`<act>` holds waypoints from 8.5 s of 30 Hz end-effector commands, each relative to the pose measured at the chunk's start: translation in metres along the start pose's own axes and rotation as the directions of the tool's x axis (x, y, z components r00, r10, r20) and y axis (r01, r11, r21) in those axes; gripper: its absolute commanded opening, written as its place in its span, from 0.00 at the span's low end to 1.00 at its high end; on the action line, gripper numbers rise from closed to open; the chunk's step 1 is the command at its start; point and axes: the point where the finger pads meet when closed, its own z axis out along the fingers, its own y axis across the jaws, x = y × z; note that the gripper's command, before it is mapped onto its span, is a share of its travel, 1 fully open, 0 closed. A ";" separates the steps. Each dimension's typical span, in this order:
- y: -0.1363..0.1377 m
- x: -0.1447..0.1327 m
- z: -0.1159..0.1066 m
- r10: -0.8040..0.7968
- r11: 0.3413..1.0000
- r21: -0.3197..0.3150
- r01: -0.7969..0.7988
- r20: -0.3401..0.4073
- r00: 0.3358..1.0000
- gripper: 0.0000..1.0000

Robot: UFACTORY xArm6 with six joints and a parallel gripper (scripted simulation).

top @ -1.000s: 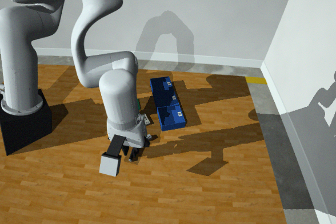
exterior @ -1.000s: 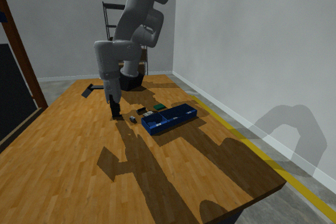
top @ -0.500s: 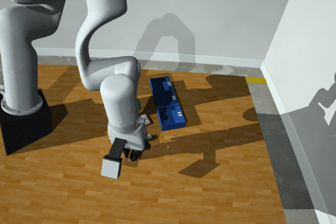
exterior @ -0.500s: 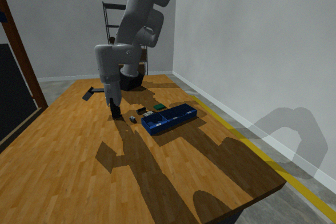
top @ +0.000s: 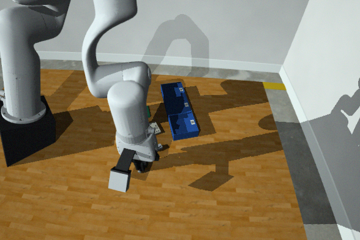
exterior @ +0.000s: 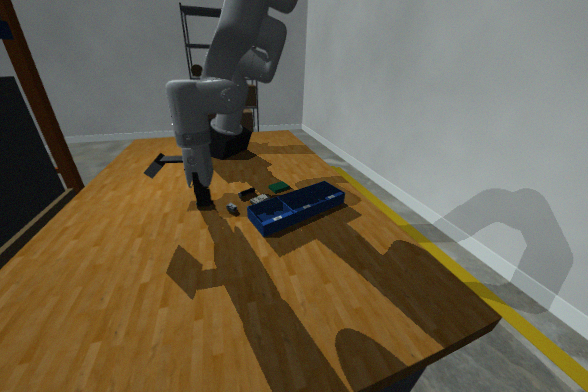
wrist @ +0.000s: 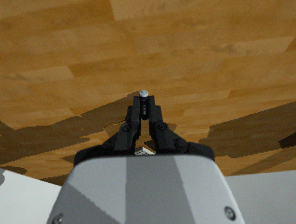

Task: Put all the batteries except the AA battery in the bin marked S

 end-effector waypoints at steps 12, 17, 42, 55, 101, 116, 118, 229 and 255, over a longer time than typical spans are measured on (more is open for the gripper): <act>-0.001 0.000 -0.001 0.000 1.000 0.003 0.000 -0.001 1.000 0.00; -0.001 0.000 -0.001 0.000 1.000 0.003 0.000 -0.001 1.000 0.00; -0.001 0.000 -0.041 0.000 1.000 0.003 0.000 -0.001 1.000 0.00; -0.001 0.000 -0.061 0.000 1.000 0.003 0.001 -0.001 1.000 0.00; -0.039 -0.158 -0.053 0.000 1.000 0.003 0.000 0.000 1.000 0.00; -0.054 -0.221 -0.053 -0.333 0.943 0.005 0.333 0.001 0.943 0.00; -0.057 -0.233 -0.053 -0.385 0.923 0.004 0.385 0.000 0.923 0.00; -0.059 -0.241 -0.053 -0.388 0.922 0.003 0.388 0.000 0.922 0.23; -0.059 -0.241 -0.138 -0.388 0.922 0.004 0.388 -0.001 0.922 1.00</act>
